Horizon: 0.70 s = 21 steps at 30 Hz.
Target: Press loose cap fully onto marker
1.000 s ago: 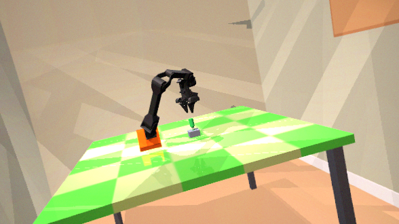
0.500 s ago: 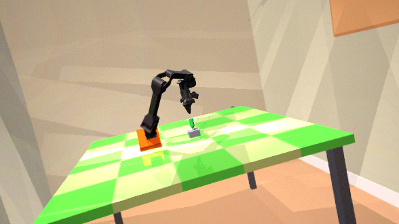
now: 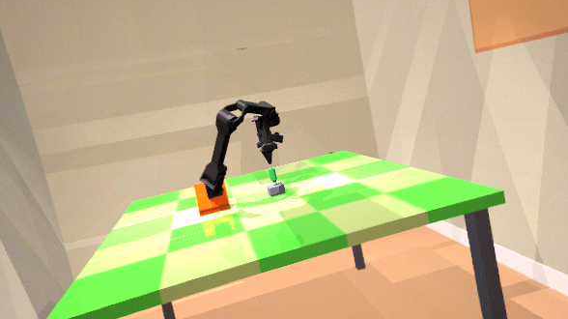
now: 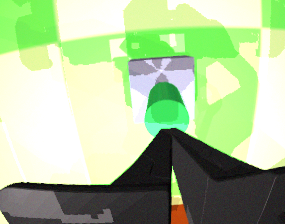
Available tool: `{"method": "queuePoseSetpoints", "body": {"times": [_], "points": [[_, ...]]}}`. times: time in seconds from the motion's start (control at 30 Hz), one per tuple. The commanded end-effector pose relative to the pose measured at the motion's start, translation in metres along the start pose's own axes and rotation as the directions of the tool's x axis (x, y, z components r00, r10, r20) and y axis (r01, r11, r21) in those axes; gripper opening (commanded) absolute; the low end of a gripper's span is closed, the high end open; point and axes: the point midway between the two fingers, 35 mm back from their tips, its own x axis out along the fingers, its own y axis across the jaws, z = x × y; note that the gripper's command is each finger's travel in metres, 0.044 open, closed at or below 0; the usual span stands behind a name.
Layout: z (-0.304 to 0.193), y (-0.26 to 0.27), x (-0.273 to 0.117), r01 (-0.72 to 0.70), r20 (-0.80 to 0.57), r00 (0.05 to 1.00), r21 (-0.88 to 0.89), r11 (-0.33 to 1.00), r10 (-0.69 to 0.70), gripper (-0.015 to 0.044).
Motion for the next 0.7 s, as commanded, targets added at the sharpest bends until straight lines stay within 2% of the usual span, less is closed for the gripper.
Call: {"method": "queuePoseSetpoints", "body": {"times": [0.0, 0.67], "points": [[-0.001, -0.001, 0.007, 0.007, 0.000, 1.000, -0.006, 1.000, -0.007, 0.0000], [-0.001, -0.002, 0.033, 0.008, 0.000, 1.000, -0.006, 1.000, -0.008, 0.0000]]}}
